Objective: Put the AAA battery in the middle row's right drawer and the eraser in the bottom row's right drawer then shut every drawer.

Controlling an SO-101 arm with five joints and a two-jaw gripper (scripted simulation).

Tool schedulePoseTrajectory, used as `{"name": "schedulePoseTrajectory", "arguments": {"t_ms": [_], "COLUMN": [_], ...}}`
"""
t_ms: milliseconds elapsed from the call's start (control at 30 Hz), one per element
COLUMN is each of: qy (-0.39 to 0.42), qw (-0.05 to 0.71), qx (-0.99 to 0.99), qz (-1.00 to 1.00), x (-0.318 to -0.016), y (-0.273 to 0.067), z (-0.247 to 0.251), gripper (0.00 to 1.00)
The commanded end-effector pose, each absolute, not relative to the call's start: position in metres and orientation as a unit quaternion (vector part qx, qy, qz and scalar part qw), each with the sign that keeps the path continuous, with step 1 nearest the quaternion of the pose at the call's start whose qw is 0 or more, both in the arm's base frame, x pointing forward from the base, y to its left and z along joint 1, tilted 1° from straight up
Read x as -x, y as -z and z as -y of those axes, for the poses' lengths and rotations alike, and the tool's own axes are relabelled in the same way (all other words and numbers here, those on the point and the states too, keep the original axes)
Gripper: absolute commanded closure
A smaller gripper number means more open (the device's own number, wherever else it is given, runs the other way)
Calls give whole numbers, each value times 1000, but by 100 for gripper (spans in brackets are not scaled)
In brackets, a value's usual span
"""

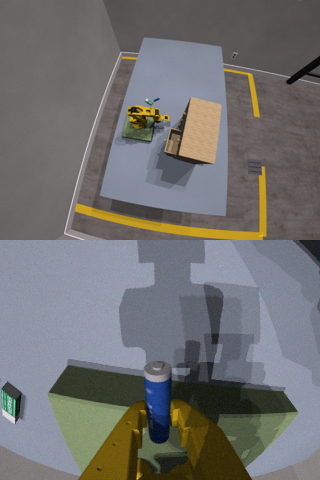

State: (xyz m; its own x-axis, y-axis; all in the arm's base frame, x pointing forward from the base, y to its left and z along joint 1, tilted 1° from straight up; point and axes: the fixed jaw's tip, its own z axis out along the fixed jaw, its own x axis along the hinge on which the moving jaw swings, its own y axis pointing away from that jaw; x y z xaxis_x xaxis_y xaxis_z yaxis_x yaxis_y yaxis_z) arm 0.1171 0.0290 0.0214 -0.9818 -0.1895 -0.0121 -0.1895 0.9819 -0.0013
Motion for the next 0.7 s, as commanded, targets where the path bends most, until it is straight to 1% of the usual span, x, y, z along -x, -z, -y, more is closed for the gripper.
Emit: {"name": "schedulePoseTrajectory", "arguments": {"t_ms": [0,133,667], "qy": [0,0,0], "qw": [-2,-2,0], "qx": [93,93,-103], "qz": [-996,-996,-995], "x": [-113,-113,-118], "y": [-20,-20,-21], "z": [-27,-27,19], "gripper": [100,100,100]}}
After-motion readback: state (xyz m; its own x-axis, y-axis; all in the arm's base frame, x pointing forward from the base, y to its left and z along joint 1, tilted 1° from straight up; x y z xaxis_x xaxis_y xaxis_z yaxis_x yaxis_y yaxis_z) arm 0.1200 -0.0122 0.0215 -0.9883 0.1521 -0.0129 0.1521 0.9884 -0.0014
